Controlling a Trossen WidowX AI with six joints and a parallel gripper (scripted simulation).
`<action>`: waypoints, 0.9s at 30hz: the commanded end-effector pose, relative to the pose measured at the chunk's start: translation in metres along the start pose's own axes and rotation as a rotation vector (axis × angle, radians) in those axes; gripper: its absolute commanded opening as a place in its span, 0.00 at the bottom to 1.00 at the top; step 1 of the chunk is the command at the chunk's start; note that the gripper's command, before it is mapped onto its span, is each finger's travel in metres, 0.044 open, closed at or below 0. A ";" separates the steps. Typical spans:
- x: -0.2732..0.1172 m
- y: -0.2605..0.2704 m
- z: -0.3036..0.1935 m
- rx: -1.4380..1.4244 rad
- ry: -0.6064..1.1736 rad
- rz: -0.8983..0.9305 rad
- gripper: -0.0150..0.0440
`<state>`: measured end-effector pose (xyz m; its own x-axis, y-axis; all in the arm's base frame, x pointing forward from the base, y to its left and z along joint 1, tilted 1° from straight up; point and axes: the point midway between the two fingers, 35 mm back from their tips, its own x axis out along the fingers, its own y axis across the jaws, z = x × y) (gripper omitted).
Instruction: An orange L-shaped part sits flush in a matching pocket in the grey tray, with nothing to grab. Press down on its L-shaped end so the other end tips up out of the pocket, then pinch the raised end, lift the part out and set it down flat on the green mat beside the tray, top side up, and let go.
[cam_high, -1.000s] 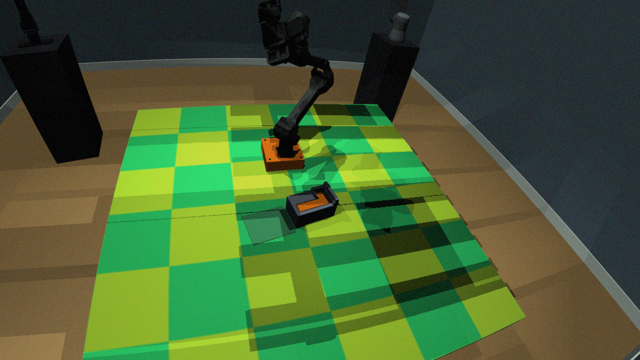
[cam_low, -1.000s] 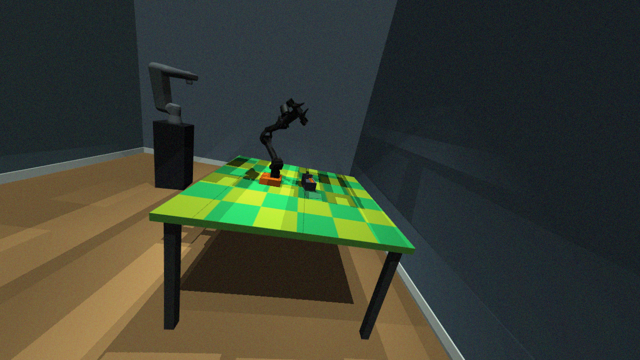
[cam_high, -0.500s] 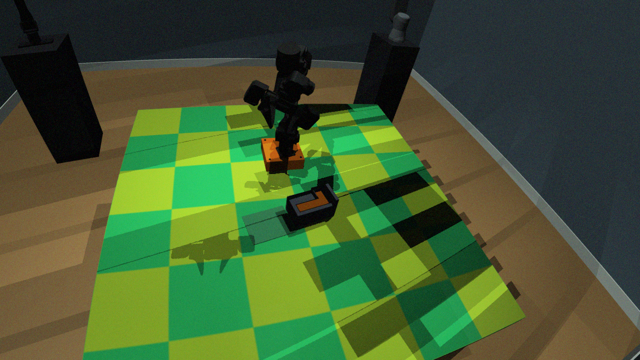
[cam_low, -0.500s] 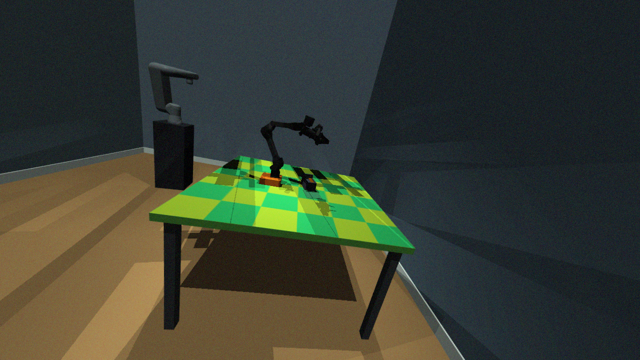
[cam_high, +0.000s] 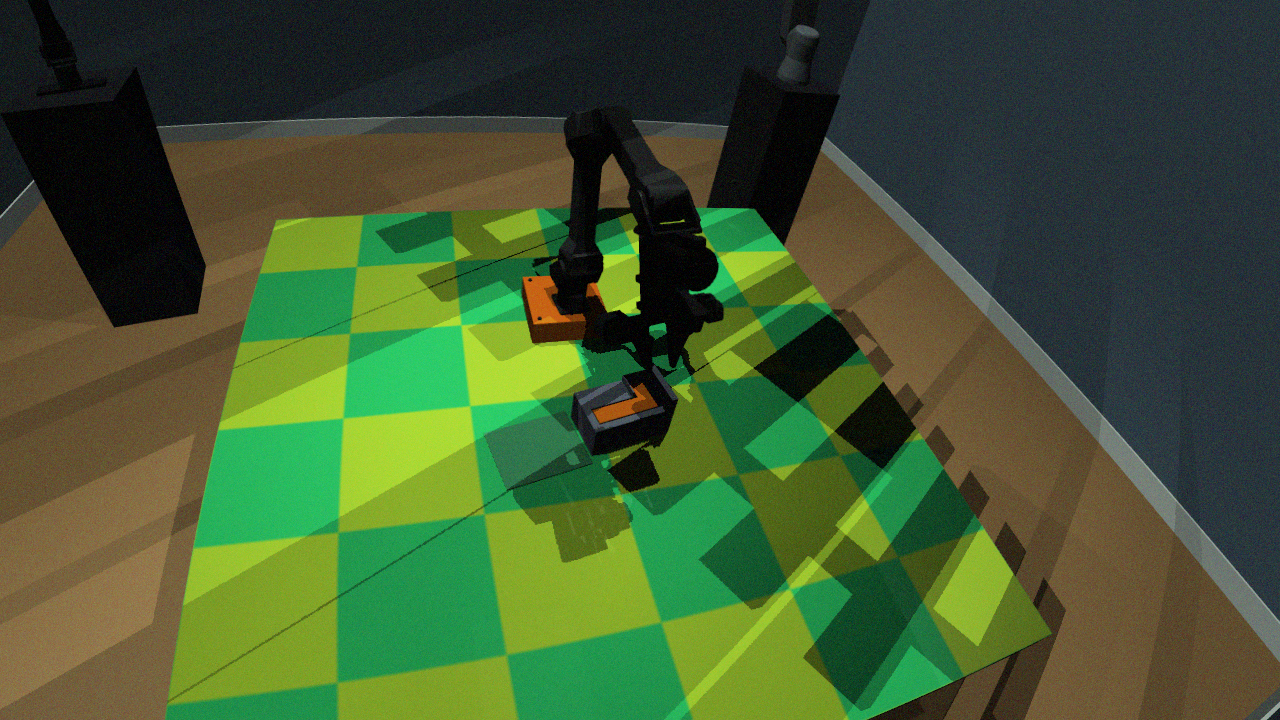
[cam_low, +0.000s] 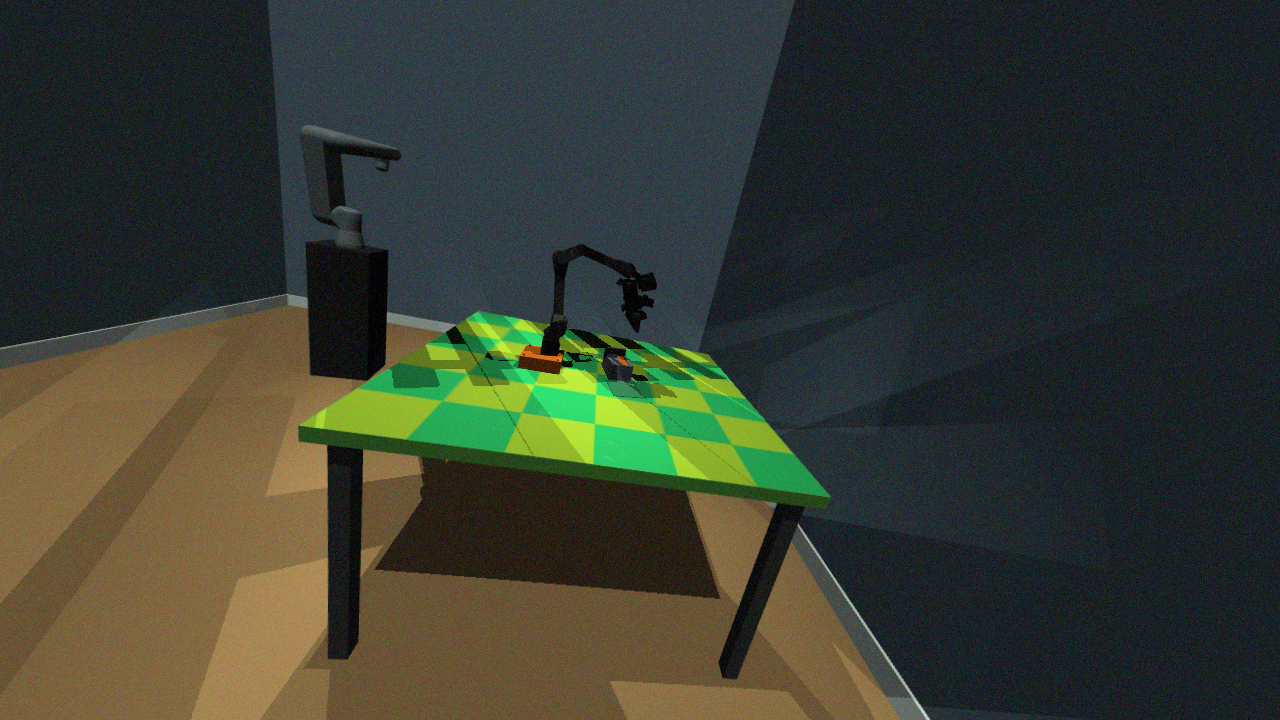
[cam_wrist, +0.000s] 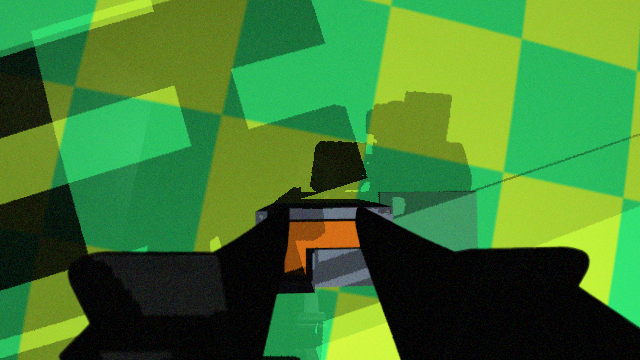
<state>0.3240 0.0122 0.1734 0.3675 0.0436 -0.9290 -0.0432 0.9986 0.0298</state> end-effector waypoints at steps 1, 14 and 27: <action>0.024 0.046 -0.045 -0.017 0.328 -0.008 0.56; 0.039 0.051 -0.055 -0.022 0.369 -0.016 0.56; 0.095 0.050 -0.078 -0.022 0.369 -0.016 0.56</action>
<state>0.2838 0.0645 0.0627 0.0052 0.0162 -0.9999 -0.0652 0.9977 0.0158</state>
